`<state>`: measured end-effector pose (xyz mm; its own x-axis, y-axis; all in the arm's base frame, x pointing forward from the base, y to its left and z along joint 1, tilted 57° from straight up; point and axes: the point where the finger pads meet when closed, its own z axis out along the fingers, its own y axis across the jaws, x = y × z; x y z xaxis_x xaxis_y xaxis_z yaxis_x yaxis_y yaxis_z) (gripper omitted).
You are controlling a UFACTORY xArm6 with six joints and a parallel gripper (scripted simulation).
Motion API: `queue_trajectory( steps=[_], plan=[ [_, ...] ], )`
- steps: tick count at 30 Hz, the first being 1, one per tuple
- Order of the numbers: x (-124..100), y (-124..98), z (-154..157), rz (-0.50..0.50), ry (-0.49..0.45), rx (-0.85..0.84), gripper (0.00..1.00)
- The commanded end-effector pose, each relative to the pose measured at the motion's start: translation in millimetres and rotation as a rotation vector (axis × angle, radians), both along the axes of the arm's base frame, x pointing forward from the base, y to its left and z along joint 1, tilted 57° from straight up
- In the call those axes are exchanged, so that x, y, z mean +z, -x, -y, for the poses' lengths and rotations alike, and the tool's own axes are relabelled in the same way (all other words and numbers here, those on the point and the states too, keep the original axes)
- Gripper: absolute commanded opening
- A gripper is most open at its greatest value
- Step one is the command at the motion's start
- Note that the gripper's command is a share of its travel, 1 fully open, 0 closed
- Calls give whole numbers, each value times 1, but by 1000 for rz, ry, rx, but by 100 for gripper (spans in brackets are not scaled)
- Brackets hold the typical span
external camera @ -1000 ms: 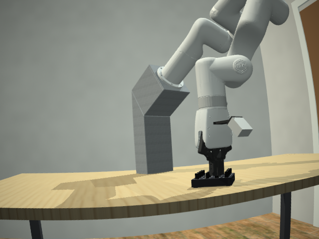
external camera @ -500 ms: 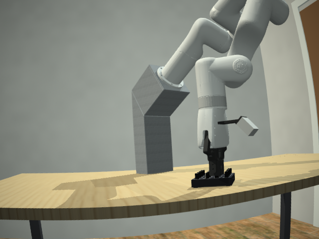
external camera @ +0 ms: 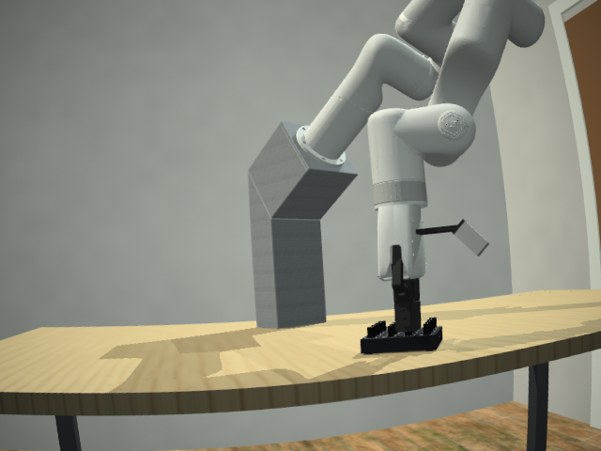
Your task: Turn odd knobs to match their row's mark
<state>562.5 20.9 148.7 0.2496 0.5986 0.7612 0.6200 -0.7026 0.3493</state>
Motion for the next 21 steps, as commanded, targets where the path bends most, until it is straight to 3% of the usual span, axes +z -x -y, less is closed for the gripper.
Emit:
queue_trajectory(
  steps=[1,21],
  plan=[
    [1,0,1,19,31,20,8],
    [1,0,1,52,94,67,8]
  ],
)
